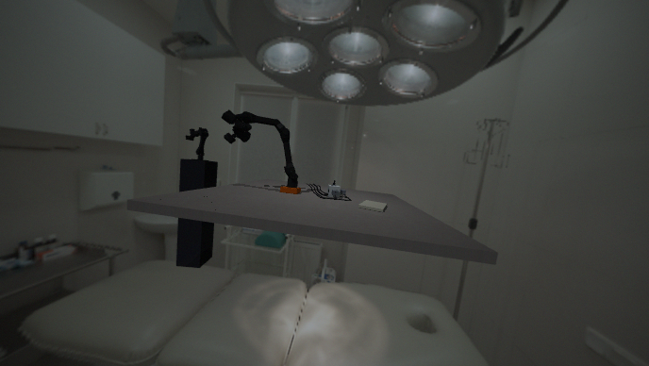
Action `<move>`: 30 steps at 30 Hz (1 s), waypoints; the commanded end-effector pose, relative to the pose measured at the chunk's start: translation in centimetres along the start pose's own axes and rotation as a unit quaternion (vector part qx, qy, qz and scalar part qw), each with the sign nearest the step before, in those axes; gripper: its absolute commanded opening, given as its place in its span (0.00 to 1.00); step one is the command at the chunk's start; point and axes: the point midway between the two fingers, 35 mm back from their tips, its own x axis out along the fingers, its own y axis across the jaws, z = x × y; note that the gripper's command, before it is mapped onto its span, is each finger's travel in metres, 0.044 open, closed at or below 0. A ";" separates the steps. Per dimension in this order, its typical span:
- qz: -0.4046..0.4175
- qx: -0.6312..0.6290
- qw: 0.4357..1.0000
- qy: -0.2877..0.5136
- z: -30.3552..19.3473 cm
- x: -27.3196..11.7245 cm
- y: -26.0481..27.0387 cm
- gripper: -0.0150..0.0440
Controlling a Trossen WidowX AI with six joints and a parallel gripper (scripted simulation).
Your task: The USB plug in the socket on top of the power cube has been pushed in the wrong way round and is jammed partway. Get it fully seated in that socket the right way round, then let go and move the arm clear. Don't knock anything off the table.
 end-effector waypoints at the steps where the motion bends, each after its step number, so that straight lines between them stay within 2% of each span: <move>1: -0.005 0.005 1.000 0.003 0.0 -0.3 -0.1 0.98; 8: -0.182 0.166 0.968 0.052 0.3 -11.1 -5.7 1.00; 14: -0.324 0.253 0.911 0.034 3.3 -20.6 -9.0 1.00; 17: -0.378 0.267 0.886 0.021 4.8 -23.9 -9.7 1.00; 23: -0.498 0.326 0.801 -0.067 10.4 -33.4 -10.2 1.00; 30: -0.576 0.326 0.736 -0.141 16.7 -40.7 -8.3 1.00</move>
